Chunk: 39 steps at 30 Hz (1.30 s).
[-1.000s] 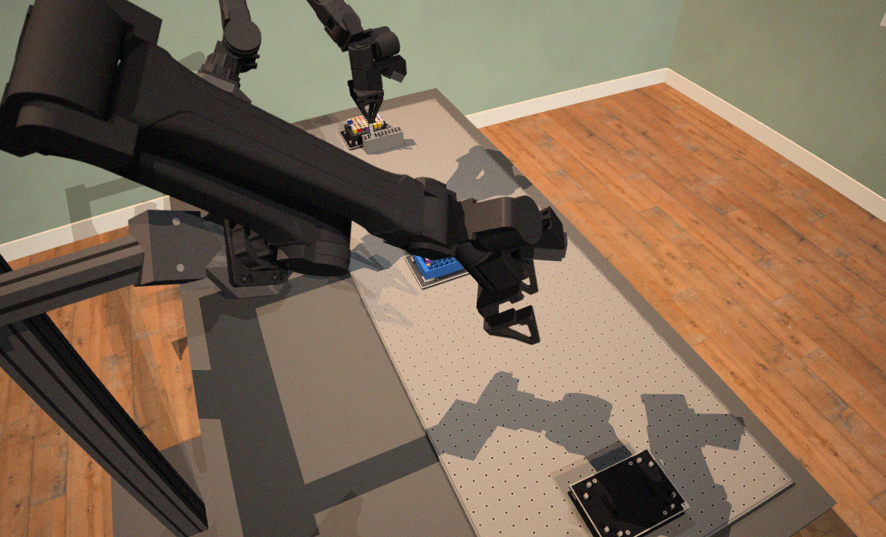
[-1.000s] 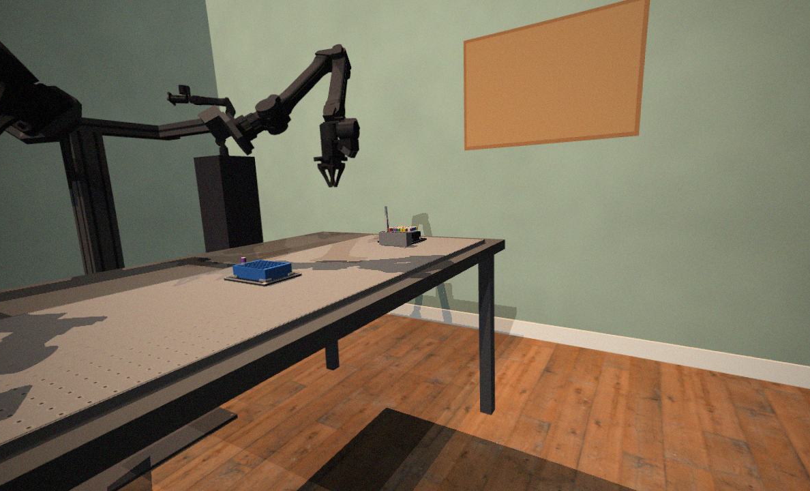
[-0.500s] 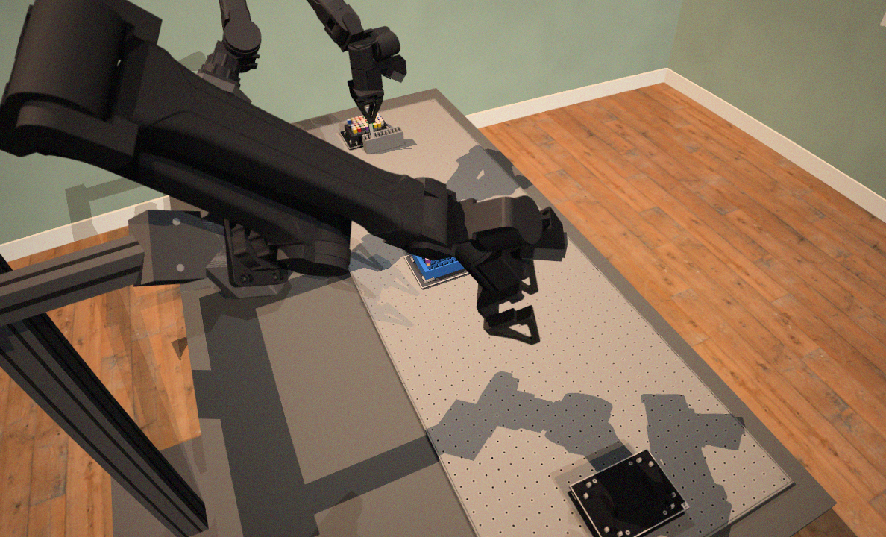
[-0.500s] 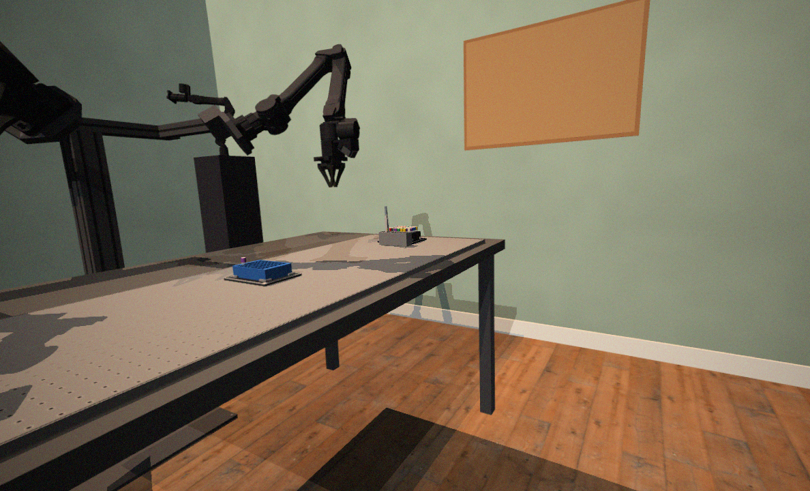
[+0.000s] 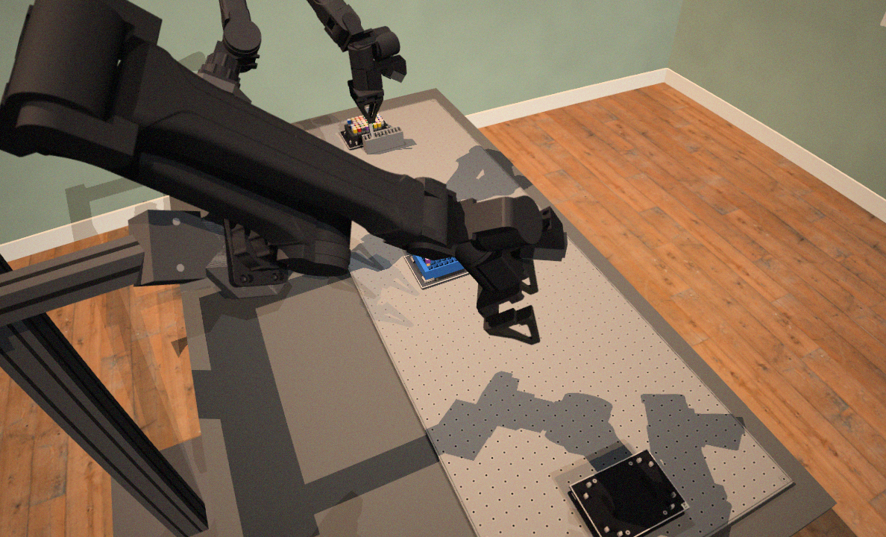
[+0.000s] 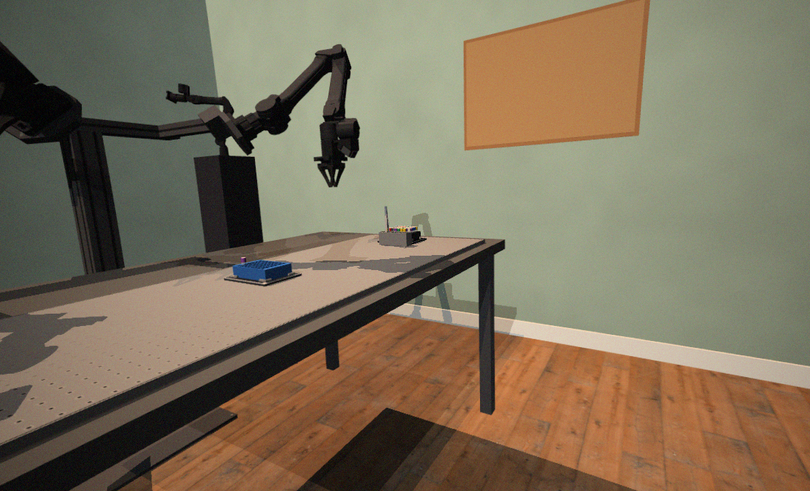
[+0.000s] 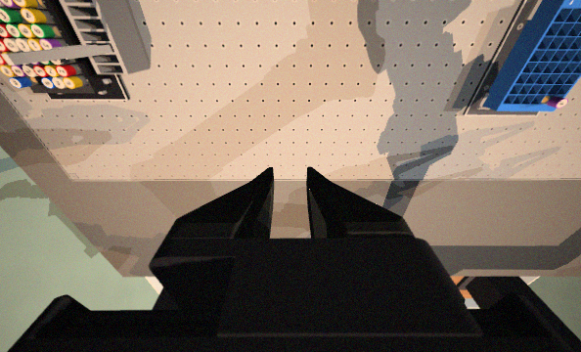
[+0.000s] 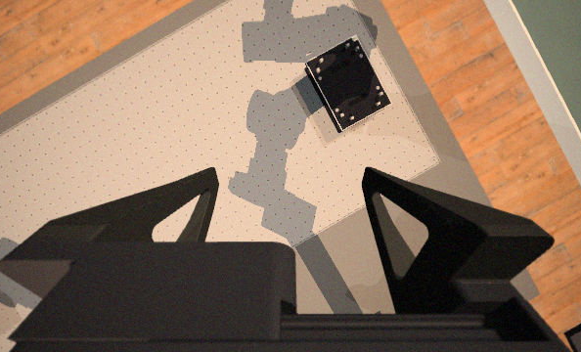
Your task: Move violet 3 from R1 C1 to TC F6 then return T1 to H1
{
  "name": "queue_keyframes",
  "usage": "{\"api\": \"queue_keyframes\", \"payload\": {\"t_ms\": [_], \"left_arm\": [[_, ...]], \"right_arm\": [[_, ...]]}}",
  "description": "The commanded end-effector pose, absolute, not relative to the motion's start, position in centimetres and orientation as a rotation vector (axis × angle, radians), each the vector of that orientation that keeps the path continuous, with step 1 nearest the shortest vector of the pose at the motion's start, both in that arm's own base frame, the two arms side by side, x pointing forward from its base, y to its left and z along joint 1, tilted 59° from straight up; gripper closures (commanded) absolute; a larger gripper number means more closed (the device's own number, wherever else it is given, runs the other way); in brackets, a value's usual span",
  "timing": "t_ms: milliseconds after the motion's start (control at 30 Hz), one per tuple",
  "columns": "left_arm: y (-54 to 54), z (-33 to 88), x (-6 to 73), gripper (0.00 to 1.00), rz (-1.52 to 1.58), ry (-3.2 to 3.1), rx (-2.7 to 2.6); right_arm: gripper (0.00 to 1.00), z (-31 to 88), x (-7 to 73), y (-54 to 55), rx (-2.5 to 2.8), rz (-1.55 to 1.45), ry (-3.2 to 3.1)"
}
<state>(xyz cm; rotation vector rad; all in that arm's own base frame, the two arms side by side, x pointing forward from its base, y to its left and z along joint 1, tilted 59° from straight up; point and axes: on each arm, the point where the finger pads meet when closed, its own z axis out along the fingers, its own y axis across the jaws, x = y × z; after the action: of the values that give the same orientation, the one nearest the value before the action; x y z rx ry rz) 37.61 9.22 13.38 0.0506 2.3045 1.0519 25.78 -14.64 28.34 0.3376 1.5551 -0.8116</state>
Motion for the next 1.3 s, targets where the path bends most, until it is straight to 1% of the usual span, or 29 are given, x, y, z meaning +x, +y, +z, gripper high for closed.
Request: {"api": "queue_keyframes", "payload": {"t_ms": [0, 933, 1267], "left_arm": [[9.8, 12.7, 37.4, 0.76, 1.064, 2.326, 0.037], [9.8, 12.7, 37.4, 0.76, 1.064, 2.326, 0.037], [9.8, 12.7, 37.4, 0.76, 1.064, 2.326, 0.037]], "right_arm": [[0.0, 29.8, 26.5, -14.4, 0.332, -0.804, 1.566], [0.0, 21.7, 33.9, -13.0, 0.199, -0.895, 2.043], [0.0, 18.4, 35.3, -12.1, 0.117, -0.951, 2.189]]}}
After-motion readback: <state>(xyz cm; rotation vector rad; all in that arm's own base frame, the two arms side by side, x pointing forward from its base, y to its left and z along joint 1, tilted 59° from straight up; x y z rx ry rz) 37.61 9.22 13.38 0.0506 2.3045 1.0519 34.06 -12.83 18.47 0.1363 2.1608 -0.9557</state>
